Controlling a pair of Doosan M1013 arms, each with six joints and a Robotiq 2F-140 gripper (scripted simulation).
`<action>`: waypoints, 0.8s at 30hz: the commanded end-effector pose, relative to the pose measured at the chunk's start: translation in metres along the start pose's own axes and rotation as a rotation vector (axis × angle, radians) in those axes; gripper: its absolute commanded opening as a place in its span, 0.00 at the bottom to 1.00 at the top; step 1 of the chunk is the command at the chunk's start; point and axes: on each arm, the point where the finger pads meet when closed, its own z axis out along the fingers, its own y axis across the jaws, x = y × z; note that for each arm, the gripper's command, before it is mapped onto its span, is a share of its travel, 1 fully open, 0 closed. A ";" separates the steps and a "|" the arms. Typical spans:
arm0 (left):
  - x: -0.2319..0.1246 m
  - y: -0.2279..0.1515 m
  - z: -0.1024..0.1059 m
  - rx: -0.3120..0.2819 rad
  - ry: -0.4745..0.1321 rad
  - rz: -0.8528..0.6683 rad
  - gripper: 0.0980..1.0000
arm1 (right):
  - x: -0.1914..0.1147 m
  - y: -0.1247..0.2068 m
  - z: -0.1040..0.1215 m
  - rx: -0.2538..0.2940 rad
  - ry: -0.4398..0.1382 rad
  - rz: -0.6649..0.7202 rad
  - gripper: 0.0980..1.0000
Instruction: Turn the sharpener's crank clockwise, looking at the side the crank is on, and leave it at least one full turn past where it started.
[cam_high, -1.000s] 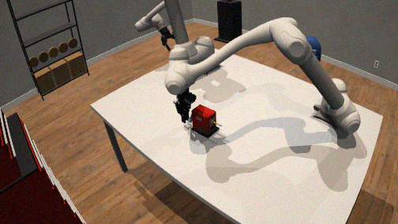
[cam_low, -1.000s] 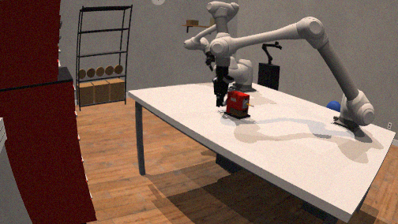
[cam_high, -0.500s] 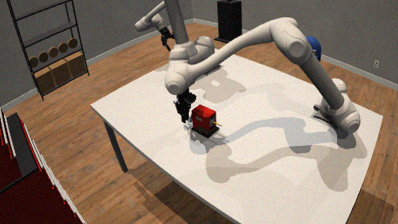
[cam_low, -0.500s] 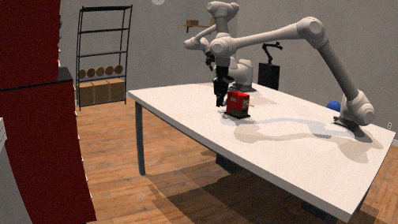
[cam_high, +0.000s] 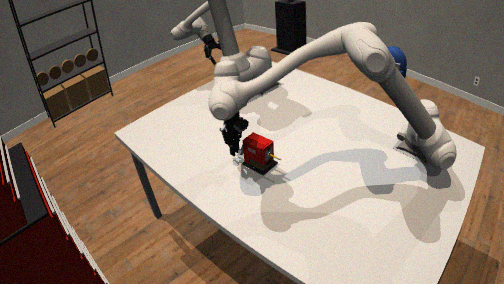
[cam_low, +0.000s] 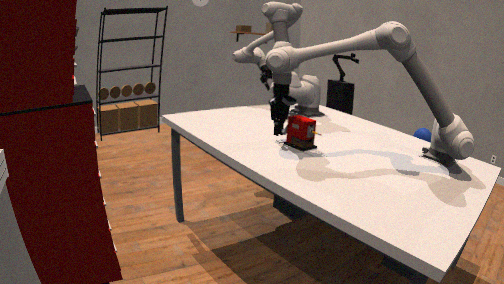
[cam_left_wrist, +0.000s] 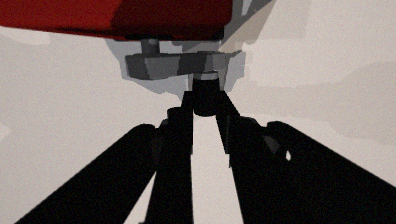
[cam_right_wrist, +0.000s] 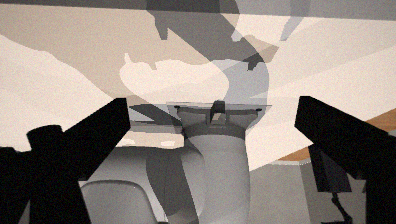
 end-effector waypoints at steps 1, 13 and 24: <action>0.000 0.000 -0.001 -0.001 -0.001 0.000 0.00 | 0.000 0.000 0.000 0.000 0.001 0.000 1.00; 0.000 -0.005 0.003 -0.001 -0.001 0.000 0.00 | 0.000 0.000 0.000 0.000 0.001 0.000 1.00; 0.000 -0.018 0.010 -0.001 -0.001 0.000 0.00 | 0.000 0.000 0.000 0.000 0.001 0.000 1.00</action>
